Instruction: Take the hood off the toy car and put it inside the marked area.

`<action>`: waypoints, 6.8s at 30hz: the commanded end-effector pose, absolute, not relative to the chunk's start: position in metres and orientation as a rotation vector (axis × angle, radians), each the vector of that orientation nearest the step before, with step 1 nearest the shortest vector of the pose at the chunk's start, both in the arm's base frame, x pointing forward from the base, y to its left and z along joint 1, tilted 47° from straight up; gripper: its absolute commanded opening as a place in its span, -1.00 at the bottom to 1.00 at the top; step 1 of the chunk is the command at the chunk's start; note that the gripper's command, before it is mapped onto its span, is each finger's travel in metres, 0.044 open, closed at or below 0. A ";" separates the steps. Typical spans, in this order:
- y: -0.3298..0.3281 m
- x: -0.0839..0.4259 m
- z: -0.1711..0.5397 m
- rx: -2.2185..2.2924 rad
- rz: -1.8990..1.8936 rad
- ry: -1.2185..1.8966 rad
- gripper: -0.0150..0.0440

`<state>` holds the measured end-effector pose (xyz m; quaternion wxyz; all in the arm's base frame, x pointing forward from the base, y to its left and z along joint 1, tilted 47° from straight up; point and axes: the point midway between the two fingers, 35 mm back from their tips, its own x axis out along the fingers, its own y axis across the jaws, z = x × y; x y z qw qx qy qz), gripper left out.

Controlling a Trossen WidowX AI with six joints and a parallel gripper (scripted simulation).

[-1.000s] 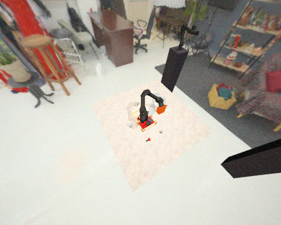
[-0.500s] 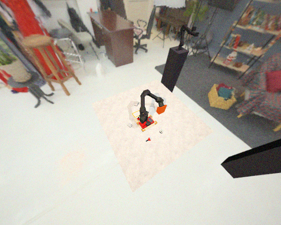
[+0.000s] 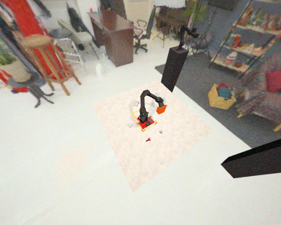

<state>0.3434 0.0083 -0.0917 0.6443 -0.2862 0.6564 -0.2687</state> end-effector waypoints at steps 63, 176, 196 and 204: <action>0.028 0.344 -0.074 -0.651 -0.609 1.496 -0.49; -0.111 0.306 0.077 -0.656 -0.612 1.499 -0.49; -0.123 0.305 0.067 -0.657 -0.613 1.499 -0.49; -0.128 0.304 0.062 -0.658 -0.614 1.498 -0.49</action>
